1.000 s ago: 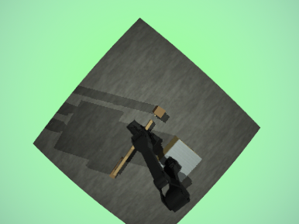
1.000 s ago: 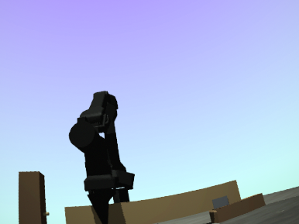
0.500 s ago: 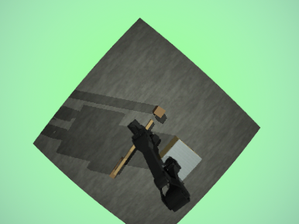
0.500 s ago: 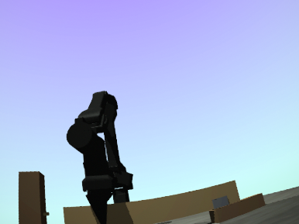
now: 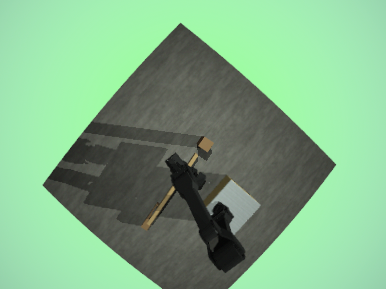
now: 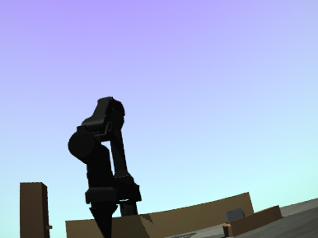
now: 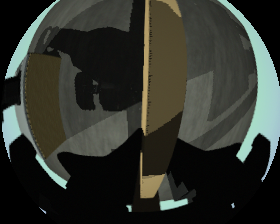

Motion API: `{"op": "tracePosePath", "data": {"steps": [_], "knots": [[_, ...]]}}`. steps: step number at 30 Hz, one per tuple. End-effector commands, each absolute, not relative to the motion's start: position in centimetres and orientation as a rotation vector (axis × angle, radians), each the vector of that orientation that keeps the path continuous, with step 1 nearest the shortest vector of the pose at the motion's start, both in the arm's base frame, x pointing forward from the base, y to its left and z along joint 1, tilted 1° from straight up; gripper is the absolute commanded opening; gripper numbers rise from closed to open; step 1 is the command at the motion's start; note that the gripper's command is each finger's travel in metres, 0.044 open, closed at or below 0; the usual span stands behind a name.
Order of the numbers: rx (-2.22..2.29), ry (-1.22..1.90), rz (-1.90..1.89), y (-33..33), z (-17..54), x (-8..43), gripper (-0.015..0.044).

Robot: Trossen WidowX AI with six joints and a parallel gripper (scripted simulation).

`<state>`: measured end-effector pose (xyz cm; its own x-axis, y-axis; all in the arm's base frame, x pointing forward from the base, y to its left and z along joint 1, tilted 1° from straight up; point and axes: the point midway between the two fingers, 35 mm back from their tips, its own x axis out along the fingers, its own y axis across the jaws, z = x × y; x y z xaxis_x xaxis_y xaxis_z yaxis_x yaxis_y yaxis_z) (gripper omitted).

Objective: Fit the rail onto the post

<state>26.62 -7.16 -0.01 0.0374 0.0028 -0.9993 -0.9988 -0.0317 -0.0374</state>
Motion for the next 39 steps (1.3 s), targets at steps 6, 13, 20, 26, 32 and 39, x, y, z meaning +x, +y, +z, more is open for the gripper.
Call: {"op": "tracePosePath", "data": {"steps": [6,13,20,26,32,39], "knots": [[-1.256,1.164,1.201,-7.6,0.2,26.9,0.0],[-1.257,1.164,1.201,-7.8,0.3,27.0,0.0],[-1.257,1.164,1.201,-8.0,0.3,27.0,0.0],[-1.257,1.164,1.201,-8.2,0.3,27.0,0.0],[-1.257,1.164,1.201,-8.4,0.2,27.0,0.0],[-1.257,1.164,1.201,-8.6,0.2,27.0,0.0]]}}
